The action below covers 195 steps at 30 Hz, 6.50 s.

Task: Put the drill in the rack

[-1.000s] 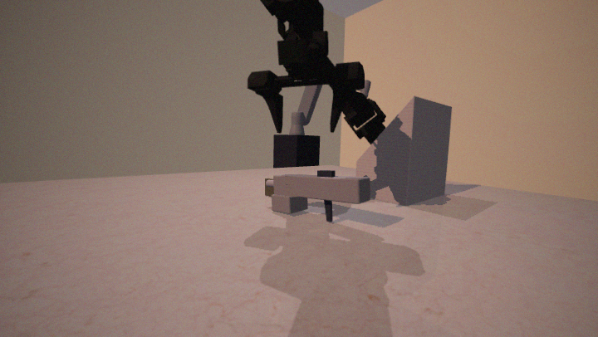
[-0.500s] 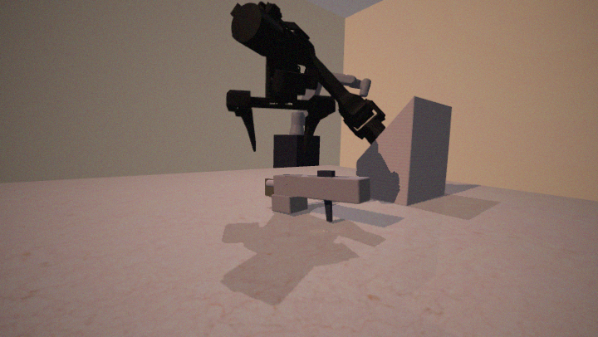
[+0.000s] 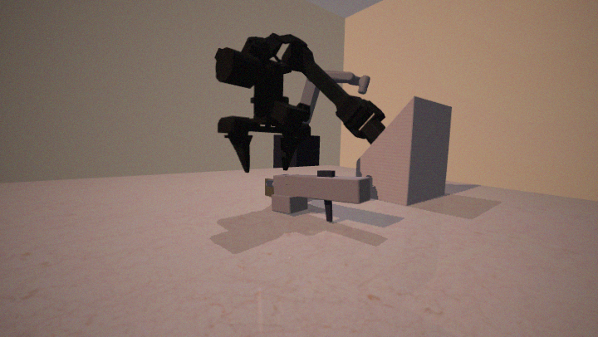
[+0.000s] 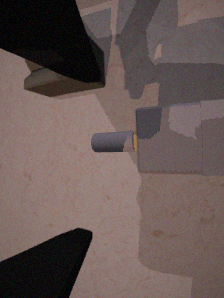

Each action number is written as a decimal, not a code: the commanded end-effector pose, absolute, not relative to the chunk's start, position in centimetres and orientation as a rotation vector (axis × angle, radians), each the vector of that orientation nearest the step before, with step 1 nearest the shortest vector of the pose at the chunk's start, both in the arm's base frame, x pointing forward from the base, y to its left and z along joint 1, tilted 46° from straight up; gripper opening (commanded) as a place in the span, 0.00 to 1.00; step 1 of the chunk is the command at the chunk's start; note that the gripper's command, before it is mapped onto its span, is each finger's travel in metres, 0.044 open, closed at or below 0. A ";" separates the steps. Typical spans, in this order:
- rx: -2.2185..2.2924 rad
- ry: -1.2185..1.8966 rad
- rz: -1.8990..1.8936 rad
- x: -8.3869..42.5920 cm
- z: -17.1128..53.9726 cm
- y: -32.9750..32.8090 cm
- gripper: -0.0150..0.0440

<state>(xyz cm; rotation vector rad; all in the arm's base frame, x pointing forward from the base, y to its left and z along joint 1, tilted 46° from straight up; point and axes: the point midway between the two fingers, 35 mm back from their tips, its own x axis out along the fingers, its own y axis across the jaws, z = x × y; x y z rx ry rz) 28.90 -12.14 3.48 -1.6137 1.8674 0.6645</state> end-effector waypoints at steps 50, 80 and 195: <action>-1.678 1.888 0.772 27.3 -0.8 -16.1 1.00; -1.678 1.888 0.772 27.4 -0.3 -16.4 0.25; -1.683 1.887 0.769 27.5 0.8 -18.3 0.25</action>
